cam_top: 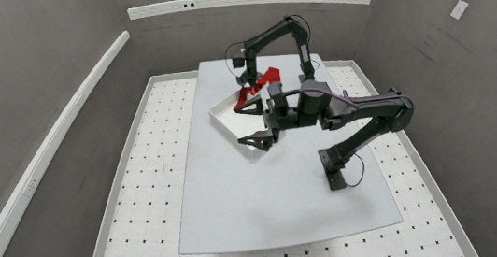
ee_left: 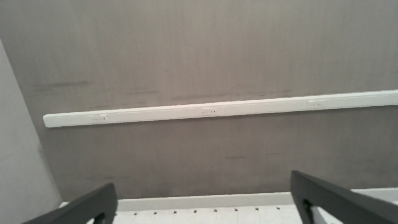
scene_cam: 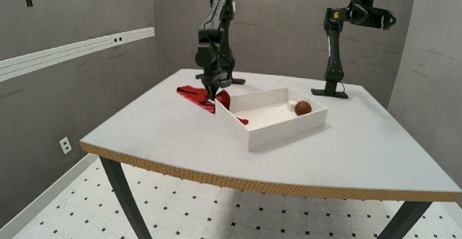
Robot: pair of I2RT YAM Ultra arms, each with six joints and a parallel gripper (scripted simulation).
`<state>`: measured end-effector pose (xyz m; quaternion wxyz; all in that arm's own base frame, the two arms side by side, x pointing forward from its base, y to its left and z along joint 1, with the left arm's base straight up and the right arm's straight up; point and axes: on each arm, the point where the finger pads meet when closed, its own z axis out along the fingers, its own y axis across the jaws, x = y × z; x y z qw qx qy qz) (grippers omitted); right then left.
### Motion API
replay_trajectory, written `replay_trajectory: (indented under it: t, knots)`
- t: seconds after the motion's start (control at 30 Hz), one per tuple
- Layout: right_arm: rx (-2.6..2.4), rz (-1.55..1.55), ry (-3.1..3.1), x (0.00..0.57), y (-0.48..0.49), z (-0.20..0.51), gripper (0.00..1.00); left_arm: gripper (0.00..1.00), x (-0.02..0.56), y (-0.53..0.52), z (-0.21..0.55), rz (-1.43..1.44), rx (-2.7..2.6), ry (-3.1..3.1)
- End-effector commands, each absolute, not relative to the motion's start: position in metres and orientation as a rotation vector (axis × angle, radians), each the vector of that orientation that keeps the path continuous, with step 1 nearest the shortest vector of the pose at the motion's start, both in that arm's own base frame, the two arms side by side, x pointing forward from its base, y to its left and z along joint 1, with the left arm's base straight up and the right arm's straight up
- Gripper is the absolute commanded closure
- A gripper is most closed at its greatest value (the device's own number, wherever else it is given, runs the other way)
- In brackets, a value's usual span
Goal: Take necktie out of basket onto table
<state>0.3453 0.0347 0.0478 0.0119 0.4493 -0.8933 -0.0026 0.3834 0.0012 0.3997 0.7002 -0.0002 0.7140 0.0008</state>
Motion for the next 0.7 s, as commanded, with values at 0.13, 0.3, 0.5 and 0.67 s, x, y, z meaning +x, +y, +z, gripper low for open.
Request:
replay_trajectory:
  t: [0.13,0.3,0.5,0.67]
  knots:
    - [1.416,0.000,-2.805,0.348,0.038,0.073,0.96,0.00,0.383,0.001,0.400,0.002,0.000,1.590]
    - [1.416,0.000,-2.805,0.348,0.038,0.086,0.96,0.00,0.383,0.001,0.400,0.002,0.000,1.590]
    - [1.416,0.000,-2.805,0.348,0.038,0.107,0.96,0.00,0.383,0.001,0.400,0.002,0.000,1.590]
    - [1.416,0.000,-2.805,0.348,0.038,0.133,0.96,0.00,0.383,0.001,0.400,0.002,0.000,1.590]
